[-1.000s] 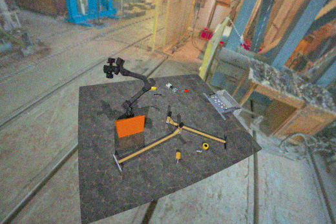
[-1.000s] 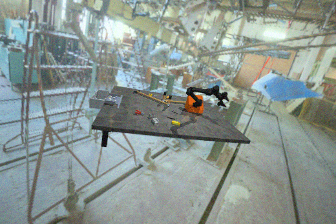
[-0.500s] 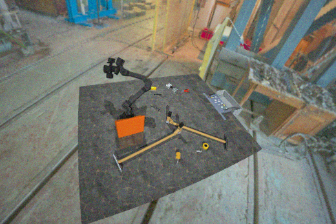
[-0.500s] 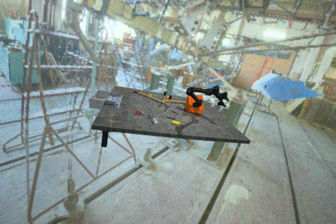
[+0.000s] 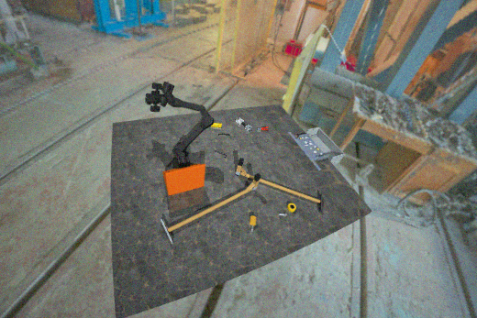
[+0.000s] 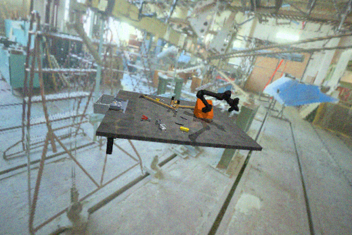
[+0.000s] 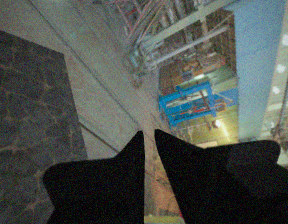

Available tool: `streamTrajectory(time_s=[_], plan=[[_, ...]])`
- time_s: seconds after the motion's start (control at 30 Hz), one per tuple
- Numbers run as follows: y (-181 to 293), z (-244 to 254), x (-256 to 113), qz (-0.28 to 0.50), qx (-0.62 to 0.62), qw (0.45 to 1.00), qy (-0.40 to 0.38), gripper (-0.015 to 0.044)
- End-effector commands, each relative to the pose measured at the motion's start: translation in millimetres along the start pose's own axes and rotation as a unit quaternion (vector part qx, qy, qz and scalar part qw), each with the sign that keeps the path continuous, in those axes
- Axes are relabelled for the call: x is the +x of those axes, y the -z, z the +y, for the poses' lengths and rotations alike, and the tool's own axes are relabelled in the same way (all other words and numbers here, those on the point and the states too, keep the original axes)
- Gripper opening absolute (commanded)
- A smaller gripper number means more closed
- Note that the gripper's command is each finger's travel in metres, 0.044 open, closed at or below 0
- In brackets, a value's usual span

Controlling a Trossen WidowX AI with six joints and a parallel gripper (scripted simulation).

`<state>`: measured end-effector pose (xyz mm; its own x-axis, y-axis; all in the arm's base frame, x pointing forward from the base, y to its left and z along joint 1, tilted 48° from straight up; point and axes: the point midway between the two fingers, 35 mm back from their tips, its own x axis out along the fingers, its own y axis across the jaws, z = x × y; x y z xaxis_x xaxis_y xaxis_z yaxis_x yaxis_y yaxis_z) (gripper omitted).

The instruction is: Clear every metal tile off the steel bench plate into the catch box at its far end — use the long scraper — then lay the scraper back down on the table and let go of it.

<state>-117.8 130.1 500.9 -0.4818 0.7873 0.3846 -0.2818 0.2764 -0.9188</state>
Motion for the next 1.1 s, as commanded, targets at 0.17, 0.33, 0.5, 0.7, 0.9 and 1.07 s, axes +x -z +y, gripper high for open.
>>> streamTrajectory(time_s=[0.17, 0.33, 0.5, 0.7, 0.9, 1.07], plan=[[2, 5, 12, 0.020, -0.007, 1.000, -0.008, 0.0000], [4, 8, 19, 0.032, -0.011, 0.999, -0.013, 0.0000], [8, 11, 25, 0.044, -0.014, 0.999, -0.017, 0.0000], [12, 15, 33, 0.059, -0.017, 0.998, -0.023, 0.0000], [18, 20, 41, 0.074, -0.020, 0.997, -0.030, 0.0000], [24, 23, 47, 0.087, -0.022, 0.995, -0.035, 0.0000]])
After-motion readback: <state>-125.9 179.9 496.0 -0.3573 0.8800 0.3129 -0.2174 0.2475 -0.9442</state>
